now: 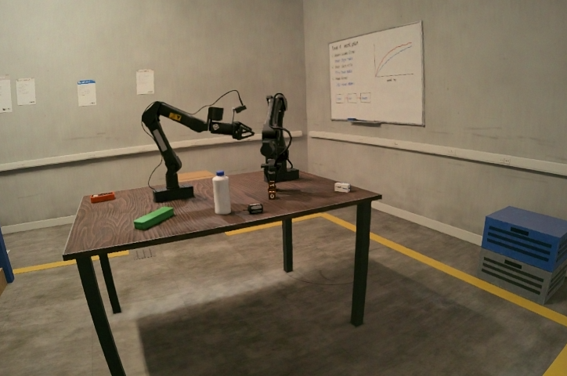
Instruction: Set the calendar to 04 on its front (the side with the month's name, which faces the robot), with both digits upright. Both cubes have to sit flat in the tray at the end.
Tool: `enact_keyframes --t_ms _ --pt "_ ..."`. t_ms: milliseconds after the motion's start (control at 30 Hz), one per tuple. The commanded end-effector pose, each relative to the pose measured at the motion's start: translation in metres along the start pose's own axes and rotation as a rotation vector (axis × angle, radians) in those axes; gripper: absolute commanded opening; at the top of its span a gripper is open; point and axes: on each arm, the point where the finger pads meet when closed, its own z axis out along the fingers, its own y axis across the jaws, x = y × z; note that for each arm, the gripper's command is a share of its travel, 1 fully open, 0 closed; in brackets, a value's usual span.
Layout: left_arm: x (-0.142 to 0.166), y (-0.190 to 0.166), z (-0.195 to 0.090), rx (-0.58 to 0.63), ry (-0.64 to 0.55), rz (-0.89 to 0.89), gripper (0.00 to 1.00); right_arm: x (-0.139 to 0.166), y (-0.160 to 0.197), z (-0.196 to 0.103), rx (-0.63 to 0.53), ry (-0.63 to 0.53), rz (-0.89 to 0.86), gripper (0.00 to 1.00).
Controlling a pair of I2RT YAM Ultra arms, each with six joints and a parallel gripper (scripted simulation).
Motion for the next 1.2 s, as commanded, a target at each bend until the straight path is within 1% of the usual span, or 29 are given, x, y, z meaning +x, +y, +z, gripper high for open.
enact_keyframes --t_ms 0,267,300,400,767,833,867,1167 --pt "-0.004 0.002 0.013 0.002 -0.004 -0.003 0.26 -0.024 0.003 0.0 -0.007 -0.062 -0.007 1.0" --pt "0.007 0.004 0.018 -0.005 0.032 -0.004 0.26 -0.024 0.003 0.0 -0.007 -0.062 -0.007 1.0" --pt "0.001 0.002 0.012 -0.001 0.012 -0.005 0.26 -0.024 0.003 0.0 -0.007 -0.062 -0.007 1.0" --pt "-0.005 -0.001 -0.003 -0.002 0.013 -0.007 0.26 -0.024 0.003 0.0 -0.007 -0.062 -0.007 1.0" --pt "-0.005 -0.001 -0.003 -0.002 0.013 -0.006 0.26 -0.024 0.003 0.0 -0.007 -0.062 -0.007 1.0" --pt "-0.005 -0.001 -0.003 -0.002 0.013 -0.006 0.49 -0.024 0.003 0.0 -0.007 -0.062 -0.007 1.0" --pt "-0.005 -0.001 -0.003 -0.002 0.013 -0.006 0.56 -0.024 0.003 0.0 -0.007 -0.062 -0.007 1.0" --pt "-0.016 0.0 -0.019 0.009 -0.041 -0.004 0.56 -0.024 0.003 0.0 -0.007 -0.062 -0.007 1.0"
